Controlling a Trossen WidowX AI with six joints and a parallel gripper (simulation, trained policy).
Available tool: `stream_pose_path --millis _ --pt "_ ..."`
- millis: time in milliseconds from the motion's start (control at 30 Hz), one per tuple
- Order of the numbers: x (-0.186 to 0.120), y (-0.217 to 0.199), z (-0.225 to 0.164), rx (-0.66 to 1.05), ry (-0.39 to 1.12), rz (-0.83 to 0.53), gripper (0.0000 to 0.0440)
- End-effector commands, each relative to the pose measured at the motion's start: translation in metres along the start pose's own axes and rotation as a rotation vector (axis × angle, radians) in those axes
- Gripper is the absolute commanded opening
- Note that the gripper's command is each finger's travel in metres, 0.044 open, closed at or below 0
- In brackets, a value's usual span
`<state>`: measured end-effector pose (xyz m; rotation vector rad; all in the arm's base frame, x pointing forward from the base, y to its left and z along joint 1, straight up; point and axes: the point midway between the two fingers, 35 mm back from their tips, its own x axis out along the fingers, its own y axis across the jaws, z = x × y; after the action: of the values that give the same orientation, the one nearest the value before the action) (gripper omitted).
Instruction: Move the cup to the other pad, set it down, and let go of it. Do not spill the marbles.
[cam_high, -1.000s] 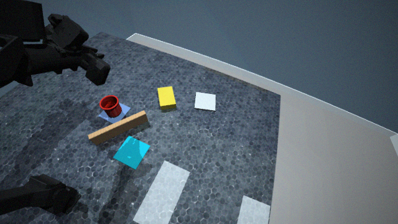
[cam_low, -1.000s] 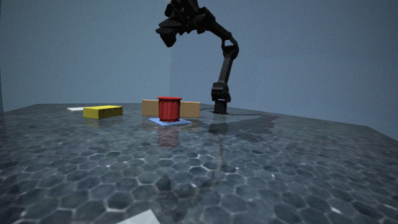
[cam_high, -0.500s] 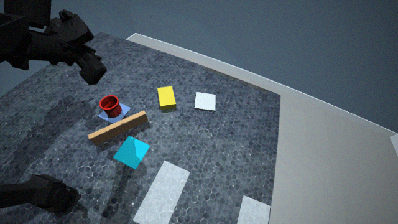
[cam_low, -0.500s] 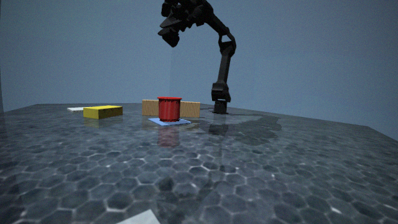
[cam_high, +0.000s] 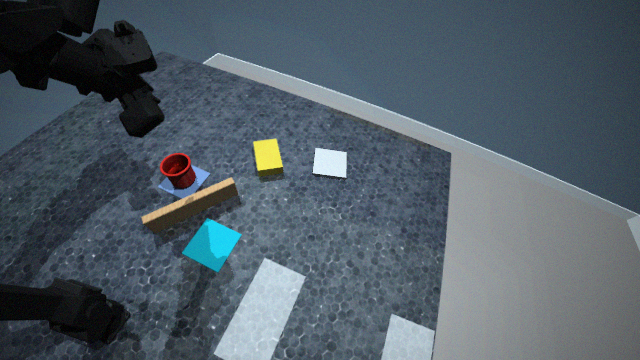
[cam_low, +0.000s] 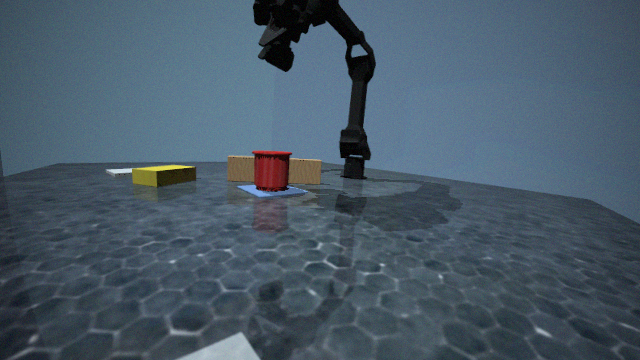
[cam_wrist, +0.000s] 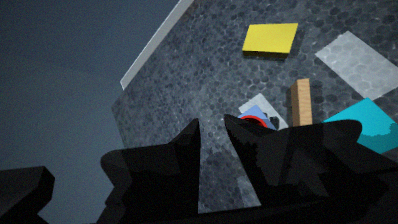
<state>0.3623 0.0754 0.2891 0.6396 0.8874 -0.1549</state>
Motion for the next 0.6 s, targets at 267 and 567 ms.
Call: stream_pose_path --millis 267,567 --pt "0.016 -0.008 -0.011 0.081 0.108 -0.117 0.0131" --pt "0.031 -0.021 -0.022 0.116 0.192 -0.23 0.0141"
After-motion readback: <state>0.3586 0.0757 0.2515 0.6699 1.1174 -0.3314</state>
